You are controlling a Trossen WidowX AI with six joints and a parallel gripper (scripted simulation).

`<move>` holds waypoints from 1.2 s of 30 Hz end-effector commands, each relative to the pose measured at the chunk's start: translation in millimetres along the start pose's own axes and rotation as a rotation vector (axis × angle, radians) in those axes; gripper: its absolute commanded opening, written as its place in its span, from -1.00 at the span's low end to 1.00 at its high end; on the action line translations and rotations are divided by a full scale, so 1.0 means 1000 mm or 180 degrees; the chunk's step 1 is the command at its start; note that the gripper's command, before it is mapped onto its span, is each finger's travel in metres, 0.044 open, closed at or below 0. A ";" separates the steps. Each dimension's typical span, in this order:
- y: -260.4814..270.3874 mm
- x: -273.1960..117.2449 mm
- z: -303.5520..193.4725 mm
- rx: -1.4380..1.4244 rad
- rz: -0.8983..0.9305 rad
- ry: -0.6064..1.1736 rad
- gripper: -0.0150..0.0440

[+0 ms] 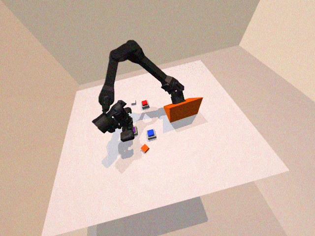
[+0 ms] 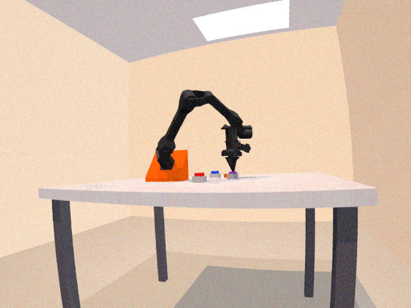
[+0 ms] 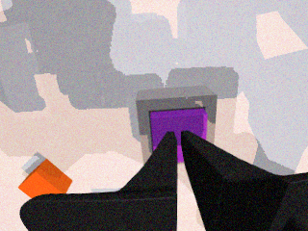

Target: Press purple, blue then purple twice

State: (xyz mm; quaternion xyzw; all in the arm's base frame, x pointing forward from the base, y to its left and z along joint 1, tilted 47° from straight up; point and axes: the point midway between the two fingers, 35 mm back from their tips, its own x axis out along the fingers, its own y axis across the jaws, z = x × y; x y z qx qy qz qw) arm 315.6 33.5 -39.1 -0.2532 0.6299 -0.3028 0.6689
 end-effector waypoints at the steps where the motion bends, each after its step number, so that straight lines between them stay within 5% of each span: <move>1: -0.001 0.003 -0.002 -0.0026 -0.0026 0.0005 -0.42; 16: -0.001 0.003 -0.002 -0.0026 -0.0026 0.0005 -0.42; 24: -0.001 -0.030 -0.002 -0.0027 -0.0021 0.0006 -0.42; 36: 0.128 -0.093 -0.069 -0.0031 0.0016 0.0013 0.64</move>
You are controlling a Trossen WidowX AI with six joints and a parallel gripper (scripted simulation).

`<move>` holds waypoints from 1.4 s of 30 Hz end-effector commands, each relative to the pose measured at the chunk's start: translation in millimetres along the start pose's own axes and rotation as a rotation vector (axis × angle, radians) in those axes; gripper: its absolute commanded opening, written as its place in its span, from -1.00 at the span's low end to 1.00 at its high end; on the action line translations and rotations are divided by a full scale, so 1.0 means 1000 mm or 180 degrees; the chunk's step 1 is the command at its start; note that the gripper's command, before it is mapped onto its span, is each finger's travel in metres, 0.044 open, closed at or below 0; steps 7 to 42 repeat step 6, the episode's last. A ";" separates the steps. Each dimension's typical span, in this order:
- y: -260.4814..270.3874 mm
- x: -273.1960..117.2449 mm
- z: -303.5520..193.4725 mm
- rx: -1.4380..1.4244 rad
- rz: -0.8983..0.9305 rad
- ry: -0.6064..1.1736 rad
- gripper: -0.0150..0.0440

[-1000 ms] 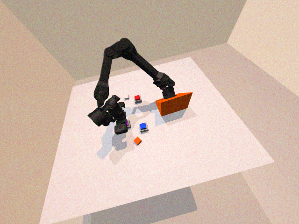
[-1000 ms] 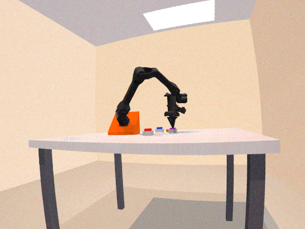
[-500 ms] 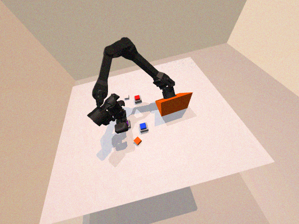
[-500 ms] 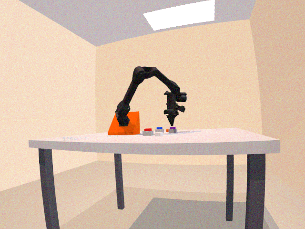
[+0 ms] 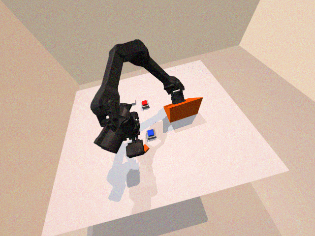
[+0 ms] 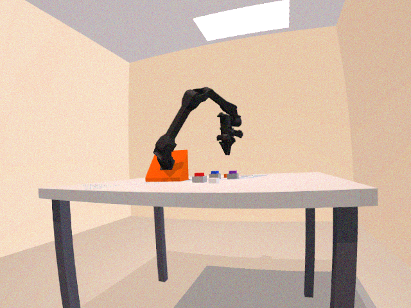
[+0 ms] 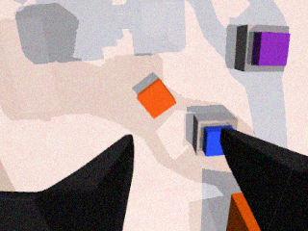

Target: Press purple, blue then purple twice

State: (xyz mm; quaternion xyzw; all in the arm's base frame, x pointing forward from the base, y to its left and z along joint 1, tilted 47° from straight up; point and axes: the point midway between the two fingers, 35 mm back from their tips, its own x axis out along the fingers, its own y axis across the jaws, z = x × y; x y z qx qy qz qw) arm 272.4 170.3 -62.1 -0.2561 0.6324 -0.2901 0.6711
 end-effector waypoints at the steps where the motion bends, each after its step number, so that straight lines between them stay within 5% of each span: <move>1: 0.021 -0.009 -0.018 0.0034 -0.0034 0.0037 0.73; 3: 0.021 -0.009 -0.018 0.0034 -0.0034 0.0037 0.86; 42: 0.021 -0.009 -0.018 0.0034 -0.0034 0.0037 0.86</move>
